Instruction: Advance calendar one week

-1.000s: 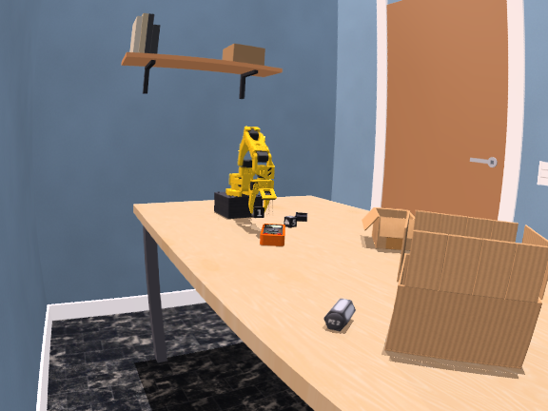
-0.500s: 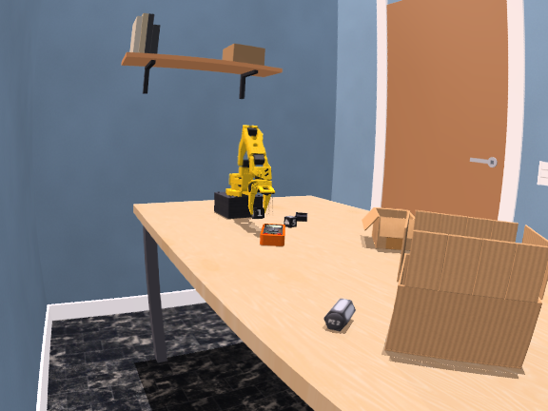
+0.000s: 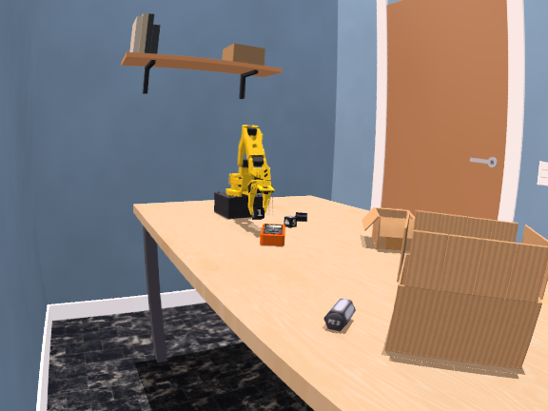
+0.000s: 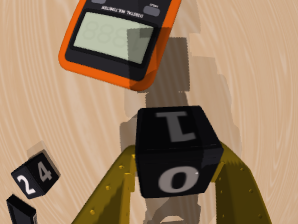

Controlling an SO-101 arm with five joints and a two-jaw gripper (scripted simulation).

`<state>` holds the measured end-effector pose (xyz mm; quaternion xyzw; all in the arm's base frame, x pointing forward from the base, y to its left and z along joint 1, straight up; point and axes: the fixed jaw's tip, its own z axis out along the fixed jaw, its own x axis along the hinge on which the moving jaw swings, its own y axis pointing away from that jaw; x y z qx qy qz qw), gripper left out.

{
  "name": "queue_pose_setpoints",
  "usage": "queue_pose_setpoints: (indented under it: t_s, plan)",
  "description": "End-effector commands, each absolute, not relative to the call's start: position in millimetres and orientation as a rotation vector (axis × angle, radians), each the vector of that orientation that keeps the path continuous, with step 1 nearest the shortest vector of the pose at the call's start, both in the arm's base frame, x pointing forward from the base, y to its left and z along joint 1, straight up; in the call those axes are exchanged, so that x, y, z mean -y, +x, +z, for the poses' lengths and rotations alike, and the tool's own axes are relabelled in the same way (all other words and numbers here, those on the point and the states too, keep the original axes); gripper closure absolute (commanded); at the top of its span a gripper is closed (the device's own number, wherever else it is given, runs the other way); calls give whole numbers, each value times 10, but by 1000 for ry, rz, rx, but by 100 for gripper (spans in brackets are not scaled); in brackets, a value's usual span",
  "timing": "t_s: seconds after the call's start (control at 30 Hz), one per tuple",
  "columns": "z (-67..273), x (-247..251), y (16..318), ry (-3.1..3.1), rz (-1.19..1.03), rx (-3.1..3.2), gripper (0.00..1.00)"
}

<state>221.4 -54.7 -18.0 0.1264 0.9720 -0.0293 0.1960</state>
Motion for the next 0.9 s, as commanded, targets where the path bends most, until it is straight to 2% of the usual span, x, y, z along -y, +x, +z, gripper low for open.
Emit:
queue_pose_setpoints:
  t_s: [0.0,0.87]
  plan:
    - [-168,578,2241,376,-91,-2656,100]
    - [-140,589,2265,353,-134,-2328,100]
